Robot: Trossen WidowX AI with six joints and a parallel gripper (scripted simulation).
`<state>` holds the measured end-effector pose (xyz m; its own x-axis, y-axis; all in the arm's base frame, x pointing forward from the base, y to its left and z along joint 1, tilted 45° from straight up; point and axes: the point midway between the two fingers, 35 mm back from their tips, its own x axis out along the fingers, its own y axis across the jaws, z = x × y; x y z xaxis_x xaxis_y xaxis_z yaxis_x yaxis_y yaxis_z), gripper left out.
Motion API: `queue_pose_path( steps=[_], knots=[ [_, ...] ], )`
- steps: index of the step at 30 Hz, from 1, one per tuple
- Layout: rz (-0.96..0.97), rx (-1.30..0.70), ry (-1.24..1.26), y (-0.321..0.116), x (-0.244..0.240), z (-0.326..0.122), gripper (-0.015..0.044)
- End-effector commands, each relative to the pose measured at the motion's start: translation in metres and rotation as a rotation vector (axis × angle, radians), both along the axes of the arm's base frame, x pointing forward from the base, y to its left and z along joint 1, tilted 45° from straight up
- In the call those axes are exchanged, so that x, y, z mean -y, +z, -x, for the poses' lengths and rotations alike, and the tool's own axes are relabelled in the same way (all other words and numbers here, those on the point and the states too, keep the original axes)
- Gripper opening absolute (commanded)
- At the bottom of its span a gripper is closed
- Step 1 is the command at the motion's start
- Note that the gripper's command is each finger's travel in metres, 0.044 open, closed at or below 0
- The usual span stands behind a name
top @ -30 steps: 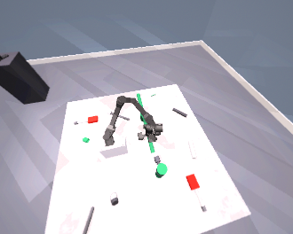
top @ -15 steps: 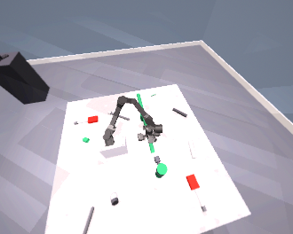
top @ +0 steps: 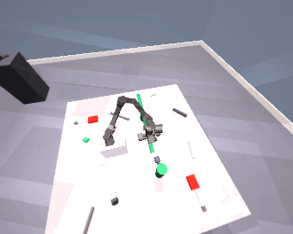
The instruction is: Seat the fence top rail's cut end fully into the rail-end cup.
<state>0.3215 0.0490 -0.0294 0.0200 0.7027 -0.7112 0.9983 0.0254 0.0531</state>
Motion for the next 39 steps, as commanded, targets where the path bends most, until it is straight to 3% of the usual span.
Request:
queue_pose_path(
  steps=[1,3,9,18,39],
  knots=[
    [-0.004,-0.010,-0.001,0.001,0.001,0.001,0.0045],
    [-0.004,-0.010,-0.001,0.003,0.003,0.000,0.0000],
    [0.061,-0.001,-0.001,0.007,0.019,-0.003,0.0000],
    [0.302,0.011,0.002,0.026,0.079,-0.006,0.0000],
    [0.284,0.003,0.004,0.025,0.074,-0.004,0.0000]
  ],
)
